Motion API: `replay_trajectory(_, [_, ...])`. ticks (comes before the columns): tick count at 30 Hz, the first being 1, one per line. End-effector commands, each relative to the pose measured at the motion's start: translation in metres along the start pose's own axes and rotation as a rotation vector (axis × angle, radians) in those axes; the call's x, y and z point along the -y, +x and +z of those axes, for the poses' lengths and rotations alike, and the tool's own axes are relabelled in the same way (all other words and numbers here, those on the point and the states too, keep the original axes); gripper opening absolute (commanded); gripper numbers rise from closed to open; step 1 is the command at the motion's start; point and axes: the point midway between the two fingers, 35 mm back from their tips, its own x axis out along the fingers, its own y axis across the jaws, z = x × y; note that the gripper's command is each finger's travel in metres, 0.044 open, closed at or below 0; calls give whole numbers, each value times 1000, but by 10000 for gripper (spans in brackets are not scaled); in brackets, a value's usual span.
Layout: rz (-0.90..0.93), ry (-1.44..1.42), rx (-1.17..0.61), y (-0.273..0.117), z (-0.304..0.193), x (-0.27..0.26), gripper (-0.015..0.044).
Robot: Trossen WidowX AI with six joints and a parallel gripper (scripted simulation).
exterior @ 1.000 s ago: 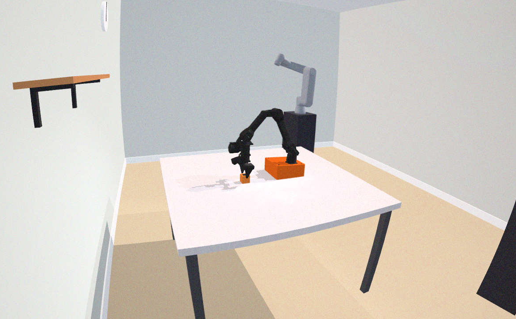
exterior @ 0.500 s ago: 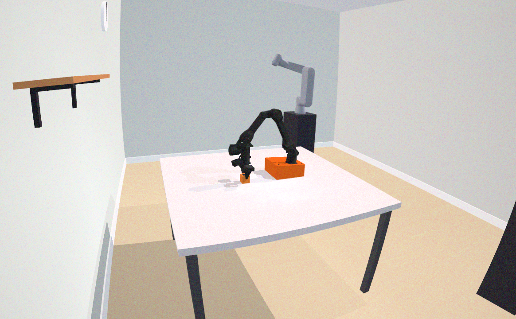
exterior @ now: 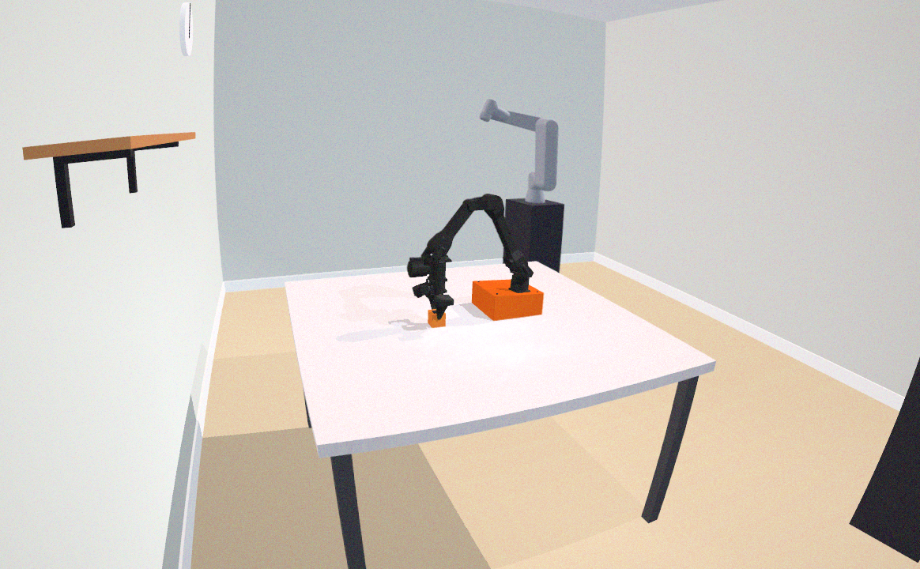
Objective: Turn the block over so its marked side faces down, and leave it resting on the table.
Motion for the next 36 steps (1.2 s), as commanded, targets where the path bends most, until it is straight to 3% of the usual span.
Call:
replay_trajectory(1, [-3,-5,-3,1,0,0,117])
replay_trajectory(3, [-3,-5,-3,1,0,0,103])
replay_trajectory(7, [-3,-5,-2,-17,0,0,0])
replay_trajectory(16, [-3,-5,8,-28,0,0,0])
replay_trajectory(36, [-3,-8,329,-18,1,0,0])
